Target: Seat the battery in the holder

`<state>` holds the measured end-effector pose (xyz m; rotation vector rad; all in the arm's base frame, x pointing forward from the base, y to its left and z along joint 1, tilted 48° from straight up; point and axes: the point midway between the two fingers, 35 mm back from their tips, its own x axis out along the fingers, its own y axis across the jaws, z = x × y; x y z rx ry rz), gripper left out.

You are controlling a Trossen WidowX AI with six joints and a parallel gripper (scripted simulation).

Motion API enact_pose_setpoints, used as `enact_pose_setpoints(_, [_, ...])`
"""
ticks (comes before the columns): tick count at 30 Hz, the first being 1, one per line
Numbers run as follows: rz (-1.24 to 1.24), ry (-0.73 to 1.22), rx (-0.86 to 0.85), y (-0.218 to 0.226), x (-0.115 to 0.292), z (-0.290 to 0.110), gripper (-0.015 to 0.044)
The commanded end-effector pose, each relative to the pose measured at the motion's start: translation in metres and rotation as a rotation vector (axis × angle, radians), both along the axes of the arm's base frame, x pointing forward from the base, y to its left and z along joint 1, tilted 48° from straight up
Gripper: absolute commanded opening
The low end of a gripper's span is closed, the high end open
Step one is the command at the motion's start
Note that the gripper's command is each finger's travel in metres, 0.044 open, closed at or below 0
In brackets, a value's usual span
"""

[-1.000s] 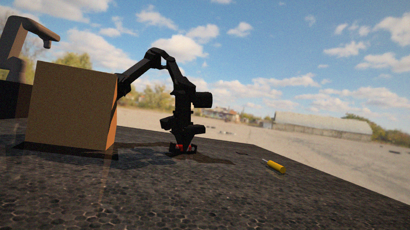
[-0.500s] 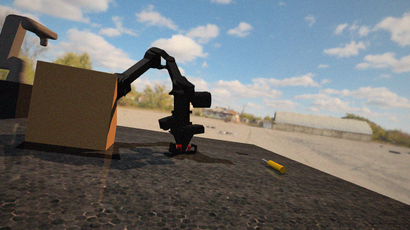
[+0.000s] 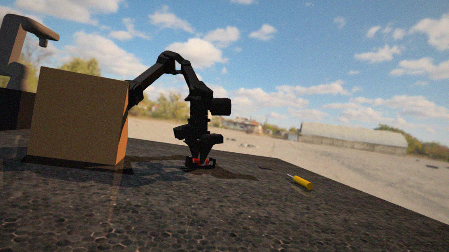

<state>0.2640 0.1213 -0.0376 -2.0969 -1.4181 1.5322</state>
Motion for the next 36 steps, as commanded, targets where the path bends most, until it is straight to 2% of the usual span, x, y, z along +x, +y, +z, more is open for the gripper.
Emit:
enact_pose_setpoints(1, [0.002, -0.009, 0.001, -0.004, 0.003, 0.005, 0.0178])
enact_pose_setpoints(3, [0.002, -0.009, 0.001, -0.004, 0.003, 0.005, 0.0178])
enact_pose_setpoints(13, [0.001, -0.008, -0.006, -0.047, 0.012, 0.041, 0.044])
enact_pose_setpoints(17, [0.002, -0.009, -0.002, -0.06, 0.014, 0.053, 0.044])
enact_pose_setpoints(36, [0.002, -0.009, -0.002, -0.06, 0.014, 0.053, 0.044])
